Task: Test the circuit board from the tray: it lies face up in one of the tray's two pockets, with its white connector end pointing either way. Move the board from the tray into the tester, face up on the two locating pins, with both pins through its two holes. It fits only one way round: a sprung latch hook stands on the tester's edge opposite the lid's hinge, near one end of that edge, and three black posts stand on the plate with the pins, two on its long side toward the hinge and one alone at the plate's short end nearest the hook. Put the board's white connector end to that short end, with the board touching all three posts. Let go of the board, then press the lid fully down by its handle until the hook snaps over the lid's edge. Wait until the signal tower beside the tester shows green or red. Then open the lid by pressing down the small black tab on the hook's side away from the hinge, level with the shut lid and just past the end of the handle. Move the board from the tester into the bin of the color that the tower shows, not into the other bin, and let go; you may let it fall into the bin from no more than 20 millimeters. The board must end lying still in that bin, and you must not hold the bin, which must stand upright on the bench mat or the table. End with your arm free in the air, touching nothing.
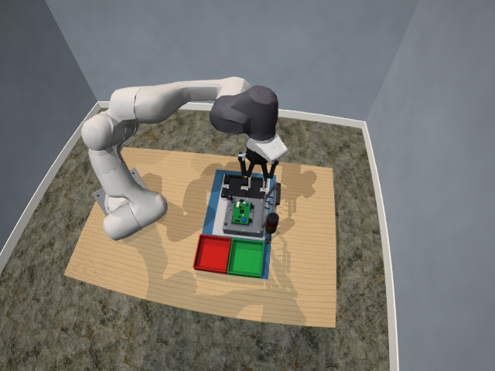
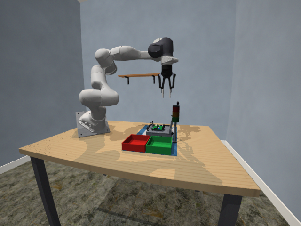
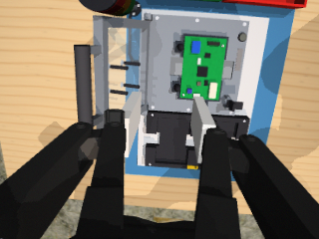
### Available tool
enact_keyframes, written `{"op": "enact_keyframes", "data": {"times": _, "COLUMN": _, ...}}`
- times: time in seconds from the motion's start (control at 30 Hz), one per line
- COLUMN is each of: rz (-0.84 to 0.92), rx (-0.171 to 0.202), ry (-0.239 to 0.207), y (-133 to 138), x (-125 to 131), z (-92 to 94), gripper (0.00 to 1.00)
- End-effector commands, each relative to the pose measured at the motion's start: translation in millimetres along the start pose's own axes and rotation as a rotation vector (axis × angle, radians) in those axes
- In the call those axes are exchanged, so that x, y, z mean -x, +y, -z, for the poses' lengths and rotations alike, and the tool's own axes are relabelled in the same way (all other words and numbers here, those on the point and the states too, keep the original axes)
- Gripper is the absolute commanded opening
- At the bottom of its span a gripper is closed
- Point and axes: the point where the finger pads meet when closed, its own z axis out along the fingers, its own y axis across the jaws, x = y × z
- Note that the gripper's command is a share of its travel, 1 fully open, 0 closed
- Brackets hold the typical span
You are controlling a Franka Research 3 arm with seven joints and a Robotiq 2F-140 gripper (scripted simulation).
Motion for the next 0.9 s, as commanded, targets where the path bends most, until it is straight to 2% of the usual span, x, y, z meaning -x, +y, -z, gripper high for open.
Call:
{"op": "enact_keyframes", "data": {"times": 0.0, "rz": 0.003, "rx": -0.007, "ry": 0.0, "y": -34.5, "x": -1.4, "z": -1.2, "gripper": 0.3}}
{"op": "enact_keyframes", "data": {"times": 0.07, "rz": 0.003, "rx": -0.007, "ry": 0.0, "y": -34.5, "x": -1.4, "z": -1.2, "gripper": 0.3}}
{"op": "enact_keyframes", "data": {"times": 0.2, "rz": 0.003, "rx": -0.007, "ry": 0.0, "y": -66.4, "x": -1.3, "z": -1.0, "gripper": 0.3}}
{"op": "enact_keyframes", "data": {"times": 0.33, "rz": 0.003, "rx": -0.007, "ry": 0.0, "y": -83.0, "x": -1.3, "z": -0.9, "gripper": 0.3}}
{"op": "enact_keyframes", "data": {"times": 0.87, "rz": 0.003, "rx": -0.007, "ry": 0.0, "y": -86.2, "x": -1.3, "z": -2.1, "gripper": 0.3}}
